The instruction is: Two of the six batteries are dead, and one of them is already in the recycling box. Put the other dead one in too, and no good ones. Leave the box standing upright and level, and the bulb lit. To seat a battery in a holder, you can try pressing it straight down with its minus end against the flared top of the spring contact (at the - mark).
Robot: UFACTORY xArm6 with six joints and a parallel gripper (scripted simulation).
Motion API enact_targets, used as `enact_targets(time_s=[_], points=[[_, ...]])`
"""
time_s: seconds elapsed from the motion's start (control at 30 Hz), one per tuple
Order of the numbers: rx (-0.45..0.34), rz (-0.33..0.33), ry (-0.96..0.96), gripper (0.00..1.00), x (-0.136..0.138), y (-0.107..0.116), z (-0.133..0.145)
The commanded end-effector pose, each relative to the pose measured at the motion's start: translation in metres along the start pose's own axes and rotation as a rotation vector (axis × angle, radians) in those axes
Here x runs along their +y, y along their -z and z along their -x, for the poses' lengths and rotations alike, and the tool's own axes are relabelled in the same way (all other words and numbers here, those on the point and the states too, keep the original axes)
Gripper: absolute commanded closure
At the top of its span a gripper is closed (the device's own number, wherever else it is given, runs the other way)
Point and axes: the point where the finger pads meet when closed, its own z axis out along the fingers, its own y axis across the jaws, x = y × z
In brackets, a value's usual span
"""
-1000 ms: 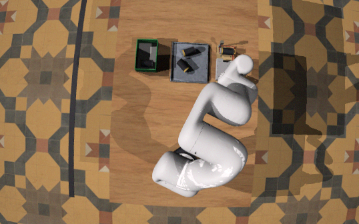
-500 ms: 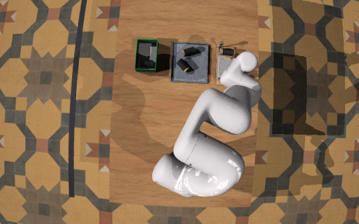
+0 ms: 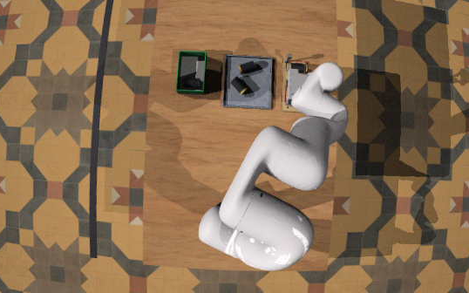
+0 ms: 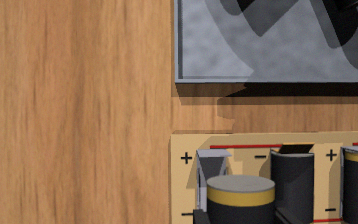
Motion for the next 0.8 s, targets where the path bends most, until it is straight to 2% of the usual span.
enact_targets(time_s=[0.0, 0.17, 0.27, 0.37, 0.57, 0.63, 0.77], points=[[-0.001, 0.003, 0.000, 0.72, 0.001, 0.026, 0.000], [-0.001, 0.003, 0.000, 0.72, 0.001, 0.026, 0.000], [-0.001, 0.003, 0.000, 0.72, 0.006, 0.026, -0.009], [-0.001, 0.003, 0.000, 0.72, 0.020, 0.026, -0.037], [-0.001, 0.003, 0.000, 0.72, 0.057, 0.026, -0.112], [-0.001, 0.003, 0.000, 0.72, 0.063, 0.026, -0.126], [-0.001, 0.003, 0.000, 0.72, 0.066, 0.026, -0.130]])
